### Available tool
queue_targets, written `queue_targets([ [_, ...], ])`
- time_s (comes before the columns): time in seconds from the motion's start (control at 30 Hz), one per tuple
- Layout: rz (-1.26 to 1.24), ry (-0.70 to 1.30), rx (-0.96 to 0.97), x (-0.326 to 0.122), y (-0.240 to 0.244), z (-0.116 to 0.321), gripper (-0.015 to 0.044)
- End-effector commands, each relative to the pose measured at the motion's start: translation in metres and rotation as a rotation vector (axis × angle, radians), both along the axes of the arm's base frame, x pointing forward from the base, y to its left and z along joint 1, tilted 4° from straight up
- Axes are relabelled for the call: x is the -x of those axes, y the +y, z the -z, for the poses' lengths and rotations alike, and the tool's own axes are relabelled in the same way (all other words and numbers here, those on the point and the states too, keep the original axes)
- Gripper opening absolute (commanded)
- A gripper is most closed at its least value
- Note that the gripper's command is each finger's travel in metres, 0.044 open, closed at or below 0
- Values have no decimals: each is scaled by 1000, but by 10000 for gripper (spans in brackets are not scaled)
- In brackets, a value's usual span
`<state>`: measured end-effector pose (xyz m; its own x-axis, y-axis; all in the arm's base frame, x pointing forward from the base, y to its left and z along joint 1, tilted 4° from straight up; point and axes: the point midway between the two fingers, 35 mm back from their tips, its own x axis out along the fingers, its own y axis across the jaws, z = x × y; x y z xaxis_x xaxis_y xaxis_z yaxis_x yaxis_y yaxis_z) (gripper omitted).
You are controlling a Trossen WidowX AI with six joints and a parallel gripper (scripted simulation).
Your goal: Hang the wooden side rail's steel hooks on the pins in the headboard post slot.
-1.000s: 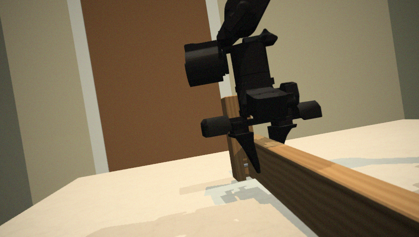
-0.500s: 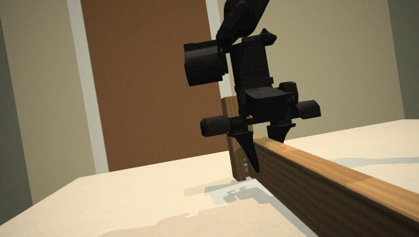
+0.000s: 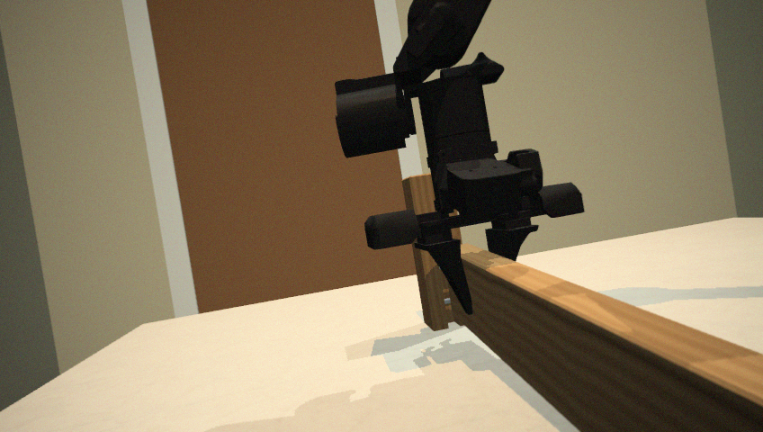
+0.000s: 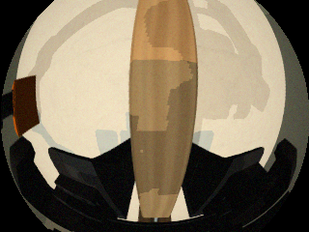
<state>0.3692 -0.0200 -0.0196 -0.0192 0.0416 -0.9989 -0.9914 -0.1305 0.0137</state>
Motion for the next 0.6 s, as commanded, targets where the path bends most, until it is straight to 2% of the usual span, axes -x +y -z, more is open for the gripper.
queue_targets([
  [0.0, -3, -4, 0, -1, -1, 0, 0],
  [0.57, -3, -4, 0, -1, -3, -1, 0],
])
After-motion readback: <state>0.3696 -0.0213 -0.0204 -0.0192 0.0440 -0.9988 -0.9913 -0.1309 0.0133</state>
